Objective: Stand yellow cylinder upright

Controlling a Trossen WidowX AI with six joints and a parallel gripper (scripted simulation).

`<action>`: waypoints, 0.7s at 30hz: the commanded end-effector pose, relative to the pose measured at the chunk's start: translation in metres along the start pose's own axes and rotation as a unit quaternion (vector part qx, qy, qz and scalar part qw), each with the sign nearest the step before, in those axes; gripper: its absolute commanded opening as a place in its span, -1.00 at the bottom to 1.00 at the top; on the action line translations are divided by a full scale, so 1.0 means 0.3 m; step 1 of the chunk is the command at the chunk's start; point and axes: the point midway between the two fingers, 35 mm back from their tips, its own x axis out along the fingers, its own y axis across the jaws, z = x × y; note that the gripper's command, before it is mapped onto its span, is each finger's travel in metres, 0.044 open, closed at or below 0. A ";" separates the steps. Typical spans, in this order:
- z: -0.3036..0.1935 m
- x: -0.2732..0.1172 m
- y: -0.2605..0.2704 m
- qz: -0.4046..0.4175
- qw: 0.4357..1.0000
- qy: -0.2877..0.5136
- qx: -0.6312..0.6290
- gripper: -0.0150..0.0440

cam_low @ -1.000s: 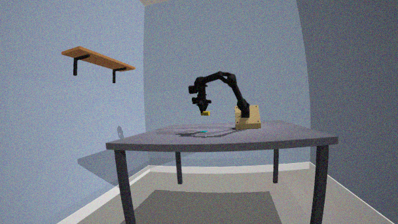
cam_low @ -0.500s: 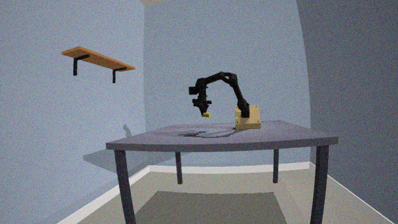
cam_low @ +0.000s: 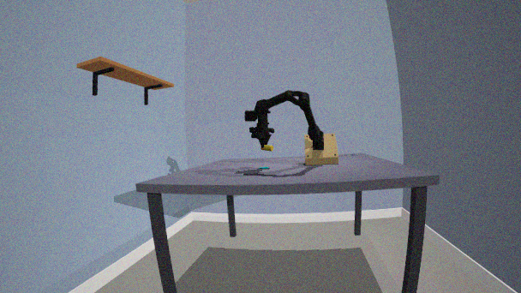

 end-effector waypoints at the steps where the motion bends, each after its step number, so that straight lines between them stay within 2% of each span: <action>1: -0.001 0.008 -0.004 -0.011 1.000 -0.010 -0.002 -0.14; 21: 0.002 0.042 -0.015 -0.054 0.997 -0.057 -0.015 -0.14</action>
